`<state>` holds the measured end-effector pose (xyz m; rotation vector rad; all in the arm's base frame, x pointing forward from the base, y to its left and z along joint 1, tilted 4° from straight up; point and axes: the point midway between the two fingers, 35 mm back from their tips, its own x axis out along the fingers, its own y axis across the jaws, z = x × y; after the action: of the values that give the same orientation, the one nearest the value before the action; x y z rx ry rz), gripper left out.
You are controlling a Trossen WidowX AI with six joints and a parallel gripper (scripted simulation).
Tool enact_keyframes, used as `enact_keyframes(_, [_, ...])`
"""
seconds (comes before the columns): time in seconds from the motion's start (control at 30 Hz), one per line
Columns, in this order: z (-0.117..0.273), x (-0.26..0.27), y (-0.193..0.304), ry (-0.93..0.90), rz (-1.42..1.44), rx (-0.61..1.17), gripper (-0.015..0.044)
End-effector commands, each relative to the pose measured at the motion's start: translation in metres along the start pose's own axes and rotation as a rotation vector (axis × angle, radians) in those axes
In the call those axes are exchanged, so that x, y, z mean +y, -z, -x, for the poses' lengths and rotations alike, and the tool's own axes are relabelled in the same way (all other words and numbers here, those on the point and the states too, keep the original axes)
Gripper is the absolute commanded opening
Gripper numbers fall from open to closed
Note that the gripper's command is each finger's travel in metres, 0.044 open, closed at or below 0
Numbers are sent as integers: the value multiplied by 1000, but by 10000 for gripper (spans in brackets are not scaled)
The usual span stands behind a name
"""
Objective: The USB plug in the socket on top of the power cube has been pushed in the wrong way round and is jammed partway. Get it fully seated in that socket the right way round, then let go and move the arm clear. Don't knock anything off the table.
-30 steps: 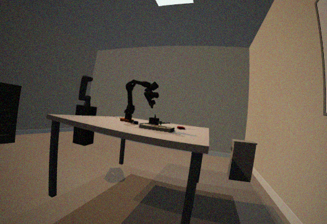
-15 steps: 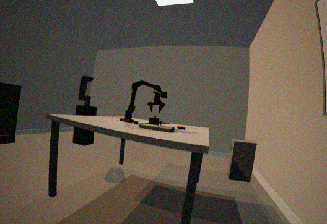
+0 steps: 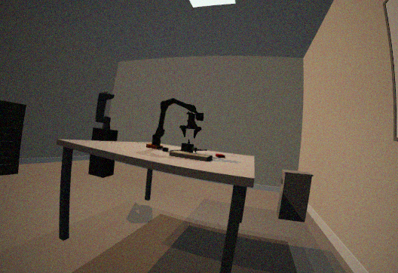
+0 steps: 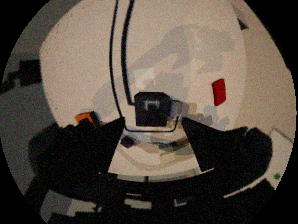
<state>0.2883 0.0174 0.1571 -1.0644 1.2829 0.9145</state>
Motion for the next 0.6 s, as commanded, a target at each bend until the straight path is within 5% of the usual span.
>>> enact_keyframes(0.0, [-5,1,0,-7,5,-1,440])
enact_keyframes(0.57, [-21,1,0,-7,5,-1,440])
